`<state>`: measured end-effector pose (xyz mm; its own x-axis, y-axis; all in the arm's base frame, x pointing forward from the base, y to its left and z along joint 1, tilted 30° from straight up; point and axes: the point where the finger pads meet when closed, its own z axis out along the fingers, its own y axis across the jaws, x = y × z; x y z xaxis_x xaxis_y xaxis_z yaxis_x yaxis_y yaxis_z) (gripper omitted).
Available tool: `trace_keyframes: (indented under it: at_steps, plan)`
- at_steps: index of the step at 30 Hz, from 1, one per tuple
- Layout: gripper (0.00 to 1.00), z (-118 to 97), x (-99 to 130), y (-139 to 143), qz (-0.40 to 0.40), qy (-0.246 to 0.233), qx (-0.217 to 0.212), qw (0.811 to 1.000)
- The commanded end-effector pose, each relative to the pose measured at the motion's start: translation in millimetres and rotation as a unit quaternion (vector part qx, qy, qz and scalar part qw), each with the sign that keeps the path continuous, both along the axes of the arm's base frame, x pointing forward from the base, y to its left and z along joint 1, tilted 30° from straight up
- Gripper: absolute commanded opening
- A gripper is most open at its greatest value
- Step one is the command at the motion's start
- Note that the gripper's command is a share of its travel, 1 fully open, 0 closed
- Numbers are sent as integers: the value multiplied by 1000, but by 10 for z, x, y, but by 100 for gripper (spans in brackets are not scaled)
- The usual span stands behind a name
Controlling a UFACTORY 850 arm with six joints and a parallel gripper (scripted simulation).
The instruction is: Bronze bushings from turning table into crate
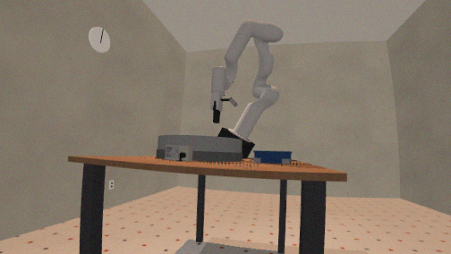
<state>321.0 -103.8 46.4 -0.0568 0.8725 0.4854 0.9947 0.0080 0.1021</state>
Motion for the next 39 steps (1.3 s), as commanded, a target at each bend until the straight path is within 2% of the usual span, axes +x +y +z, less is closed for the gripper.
trace_keyframes:
  at_steps: [1,39]
  plan:
    - [13,3,5,-5,0,-1,0,1000]
    - [13,3,5,-5,0,-1,0,1000]
